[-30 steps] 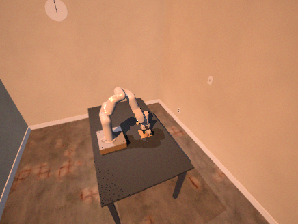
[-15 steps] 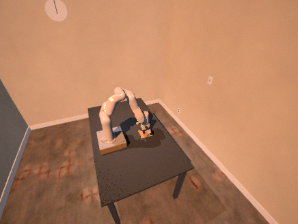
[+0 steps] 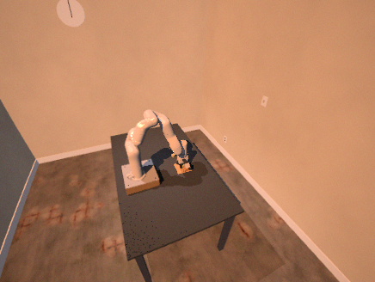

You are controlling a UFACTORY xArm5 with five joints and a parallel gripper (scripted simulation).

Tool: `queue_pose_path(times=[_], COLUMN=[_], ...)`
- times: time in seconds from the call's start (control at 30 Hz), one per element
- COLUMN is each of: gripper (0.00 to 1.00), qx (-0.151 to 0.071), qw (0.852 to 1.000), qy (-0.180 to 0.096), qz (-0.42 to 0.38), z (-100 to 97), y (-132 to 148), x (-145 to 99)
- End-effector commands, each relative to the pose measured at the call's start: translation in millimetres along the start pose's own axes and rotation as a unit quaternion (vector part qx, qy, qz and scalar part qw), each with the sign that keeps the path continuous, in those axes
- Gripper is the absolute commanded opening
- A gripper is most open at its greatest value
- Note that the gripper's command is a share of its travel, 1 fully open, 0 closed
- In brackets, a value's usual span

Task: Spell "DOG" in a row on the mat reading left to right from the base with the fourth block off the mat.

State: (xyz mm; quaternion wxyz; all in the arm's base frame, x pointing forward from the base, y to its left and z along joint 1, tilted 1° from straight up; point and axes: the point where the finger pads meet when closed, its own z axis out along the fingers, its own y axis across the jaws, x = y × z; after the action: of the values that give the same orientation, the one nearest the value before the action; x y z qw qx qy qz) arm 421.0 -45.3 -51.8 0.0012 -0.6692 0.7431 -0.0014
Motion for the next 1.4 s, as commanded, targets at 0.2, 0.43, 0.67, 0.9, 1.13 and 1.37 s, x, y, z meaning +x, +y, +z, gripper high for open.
queue_pose_path(times=[0.2, 0.43, 0.67, 0.9, 1.13, 1.37], gripper=[0.31, 0.43, 0.47, 0.47, 0.47, 0.47], qx=[0.002, 0.002, 0.002, 0.002, 0.002, 0.002], qw=[1.000, 1.000, 1.000, 1.000, 1.000, 1.000], qy=[0.000, 0.000, 0.000, 0.000, 0.000, 0.000], qz=[0.000, 0.000, 0.000, 0.000, 0.000, 0.000], z=[-1.0, -1.0, -1.0, -1.0, -11.2, -33.2], y=[-1, -1, -1, -1, -1, -1], x=[0, 0, 0, 0, 0, 0])
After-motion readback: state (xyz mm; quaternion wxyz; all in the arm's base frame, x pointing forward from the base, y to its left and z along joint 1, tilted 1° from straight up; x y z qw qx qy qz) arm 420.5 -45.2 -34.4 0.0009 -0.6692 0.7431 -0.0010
